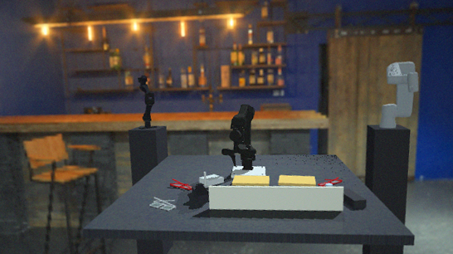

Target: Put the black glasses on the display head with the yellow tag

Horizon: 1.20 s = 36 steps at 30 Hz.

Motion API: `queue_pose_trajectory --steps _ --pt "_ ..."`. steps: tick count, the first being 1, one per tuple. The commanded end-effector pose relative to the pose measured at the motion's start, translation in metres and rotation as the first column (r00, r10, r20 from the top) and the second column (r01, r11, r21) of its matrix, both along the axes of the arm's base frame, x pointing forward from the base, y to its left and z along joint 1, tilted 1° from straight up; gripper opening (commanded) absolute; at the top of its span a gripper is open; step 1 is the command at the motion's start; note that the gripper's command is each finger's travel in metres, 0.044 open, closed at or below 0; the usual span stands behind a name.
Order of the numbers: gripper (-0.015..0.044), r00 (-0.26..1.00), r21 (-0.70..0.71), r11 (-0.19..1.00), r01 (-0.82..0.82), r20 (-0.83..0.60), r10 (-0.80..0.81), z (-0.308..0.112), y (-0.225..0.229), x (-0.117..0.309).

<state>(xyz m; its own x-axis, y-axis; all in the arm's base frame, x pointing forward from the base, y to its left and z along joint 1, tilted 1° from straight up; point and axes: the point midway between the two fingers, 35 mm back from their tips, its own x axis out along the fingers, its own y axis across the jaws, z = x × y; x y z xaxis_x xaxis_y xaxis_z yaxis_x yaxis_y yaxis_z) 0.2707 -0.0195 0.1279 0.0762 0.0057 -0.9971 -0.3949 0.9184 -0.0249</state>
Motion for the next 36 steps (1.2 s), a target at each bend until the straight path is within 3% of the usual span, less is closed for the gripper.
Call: queue_pose_trajectory --steps 1,20,23,36 --pt "0.02 0.717 -0.005 0.718 -0.696 -0.049 0.695 -0.0266 0.0289 -0.0087" --pt "0.02 0.717 -0.005 0.718 -0.696 -0.049 0.695 -0.0266 0.0289 -0.0087" --pt "0.0121 0.717 -0.005 0.718 -0.696 -0.049 0.695 -0.0266 0.0289 -0.0087" --pt "0.012 0.717 -0.005 0.718 -0.696 -0.049 0.695 -0.0293 0.0291 -0.0085"
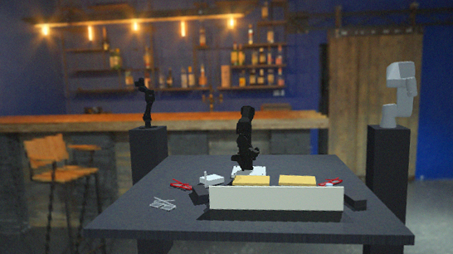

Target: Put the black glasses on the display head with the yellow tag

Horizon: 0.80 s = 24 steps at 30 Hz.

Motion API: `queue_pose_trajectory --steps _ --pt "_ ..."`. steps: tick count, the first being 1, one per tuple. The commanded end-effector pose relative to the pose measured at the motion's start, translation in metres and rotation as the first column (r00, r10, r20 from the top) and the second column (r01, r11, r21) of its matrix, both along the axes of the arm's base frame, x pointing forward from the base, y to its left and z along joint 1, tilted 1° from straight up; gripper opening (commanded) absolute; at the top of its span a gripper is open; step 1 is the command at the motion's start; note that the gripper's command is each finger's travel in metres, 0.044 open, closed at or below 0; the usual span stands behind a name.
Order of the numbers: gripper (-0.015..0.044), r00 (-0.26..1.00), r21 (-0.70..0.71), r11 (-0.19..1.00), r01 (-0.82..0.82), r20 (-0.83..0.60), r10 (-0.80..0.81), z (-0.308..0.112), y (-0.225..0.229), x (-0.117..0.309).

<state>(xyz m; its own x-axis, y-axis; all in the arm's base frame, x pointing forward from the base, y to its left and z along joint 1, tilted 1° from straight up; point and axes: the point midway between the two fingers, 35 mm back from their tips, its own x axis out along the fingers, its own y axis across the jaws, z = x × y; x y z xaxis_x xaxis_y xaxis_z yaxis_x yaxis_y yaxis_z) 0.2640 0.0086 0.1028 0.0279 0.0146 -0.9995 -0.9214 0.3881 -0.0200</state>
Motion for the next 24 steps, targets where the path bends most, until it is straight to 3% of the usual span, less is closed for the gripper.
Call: queue_pose_trajectory --steps 1,24 --pt "0.012 1.0 0.005 1.0 -0.004 -0.009 0.004 -0.006 0.001 -0.002" --pt "0.012 1.0 0.005 1.0 -0.004 -0.009 0.004 -0.043 0.003 -0.003"
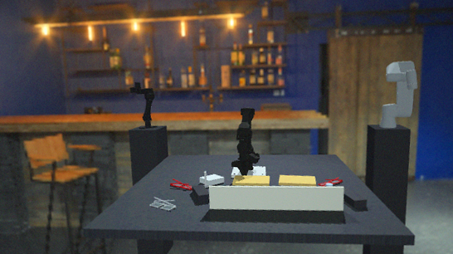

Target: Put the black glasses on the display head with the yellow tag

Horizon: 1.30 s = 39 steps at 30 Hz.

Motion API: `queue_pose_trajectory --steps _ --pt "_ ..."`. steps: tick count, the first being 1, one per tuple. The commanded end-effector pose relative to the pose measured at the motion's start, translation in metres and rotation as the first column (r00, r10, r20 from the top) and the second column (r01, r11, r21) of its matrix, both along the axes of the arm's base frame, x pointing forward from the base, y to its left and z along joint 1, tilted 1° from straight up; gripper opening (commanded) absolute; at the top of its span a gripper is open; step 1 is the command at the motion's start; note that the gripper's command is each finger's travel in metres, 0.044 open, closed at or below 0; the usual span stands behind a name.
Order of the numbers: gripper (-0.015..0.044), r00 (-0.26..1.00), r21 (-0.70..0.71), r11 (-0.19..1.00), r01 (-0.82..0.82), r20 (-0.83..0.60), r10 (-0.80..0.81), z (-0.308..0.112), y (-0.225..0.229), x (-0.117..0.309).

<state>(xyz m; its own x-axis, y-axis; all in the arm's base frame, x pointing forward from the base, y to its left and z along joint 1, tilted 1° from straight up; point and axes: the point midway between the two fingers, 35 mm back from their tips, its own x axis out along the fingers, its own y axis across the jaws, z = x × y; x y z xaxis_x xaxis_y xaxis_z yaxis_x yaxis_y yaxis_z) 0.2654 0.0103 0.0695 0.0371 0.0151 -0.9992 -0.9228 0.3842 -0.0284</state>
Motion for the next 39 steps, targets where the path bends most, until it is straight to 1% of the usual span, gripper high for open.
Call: queue_pose_trajectory --steps 1,12,28,30,39 --pt "0.012 1.0 0.005 1.0 0.0 -0.018 0.0 -0.012 0.001 -0.005" --pt "0.012 1.0 0.005 1.0 0.0 -0.019 0.0 -0.028 0.002 -0.007" --pt "0.012 1.0 0.005 1.0 0.0 -0.018 0.0 -0.029 0.001 -0.006" --pt "0.0067 1.0 0.0 1.0 -0.003 -0.012 0.003 -0.027 0.001 -0.005" --pt "0.0008 1.0 0.0 1.0 -0.003 -0.012 0.003 -0.027 0.001 -0.005"
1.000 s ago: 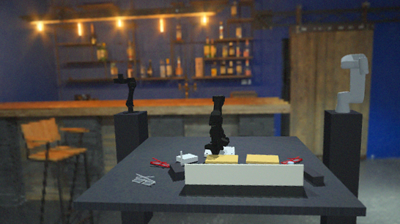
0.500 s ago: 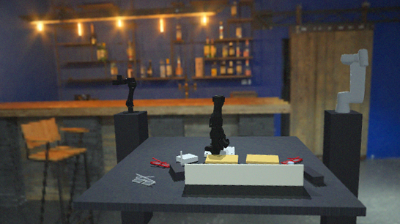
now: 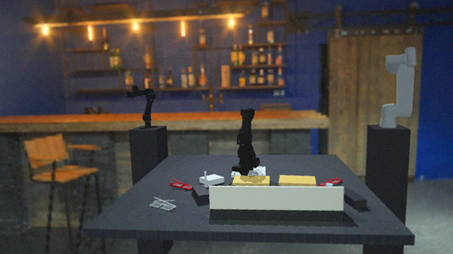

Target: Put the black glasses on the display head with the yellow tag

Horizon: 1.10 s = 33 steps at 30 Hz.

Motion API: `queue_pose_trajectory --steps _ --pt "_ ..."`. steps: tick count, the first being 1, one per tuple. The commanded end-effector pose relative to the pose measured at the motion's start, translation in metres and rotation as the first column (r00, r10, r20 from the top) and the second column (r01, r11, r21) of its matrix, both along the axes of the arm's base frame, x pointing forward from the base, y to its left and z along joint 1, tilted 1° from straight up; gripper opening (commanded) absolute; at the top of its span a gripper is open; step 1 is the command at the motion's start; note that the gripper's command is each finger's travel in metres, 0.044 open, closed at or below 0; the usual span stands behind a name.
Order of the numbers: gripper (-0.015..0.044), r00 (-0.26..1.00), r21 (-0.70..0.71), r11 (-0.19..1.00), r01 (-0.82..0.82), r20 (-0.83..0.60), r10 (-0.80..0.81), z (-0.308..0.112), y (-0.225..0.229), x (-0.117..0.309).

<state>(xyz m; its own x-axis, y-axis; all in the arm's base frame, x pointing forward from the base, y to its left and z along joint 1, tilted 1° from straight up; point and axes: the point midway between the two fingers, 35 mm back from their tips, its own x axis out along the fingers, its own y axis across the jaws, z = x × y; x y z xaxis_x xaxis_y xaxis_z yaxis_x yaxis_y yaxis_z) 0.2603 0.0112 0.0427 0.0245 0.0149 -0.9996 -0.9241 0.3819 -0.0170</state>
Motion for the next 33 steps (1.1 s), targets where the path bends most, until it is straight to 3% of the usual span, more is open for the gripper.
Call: queue_pose_trajectory --steps 1,9,27,33 --pt "0.0001 1.0 0.0 1.0 0.0 0.001 0.0 0.0 0.0 0.0" --pt "0.0 1.0 0.0 1.0 0.0 0.001 0.0 0.005 0.0 0.001" --pt "0.0 1.0 0.005 1.0 0.002 -0.005 -0.002 0.092 -0.002 0.003" --pt "0.0 1.0 0.005 1.0 0.008 -0.005 -0.008 0.1 -0.003 0.003"
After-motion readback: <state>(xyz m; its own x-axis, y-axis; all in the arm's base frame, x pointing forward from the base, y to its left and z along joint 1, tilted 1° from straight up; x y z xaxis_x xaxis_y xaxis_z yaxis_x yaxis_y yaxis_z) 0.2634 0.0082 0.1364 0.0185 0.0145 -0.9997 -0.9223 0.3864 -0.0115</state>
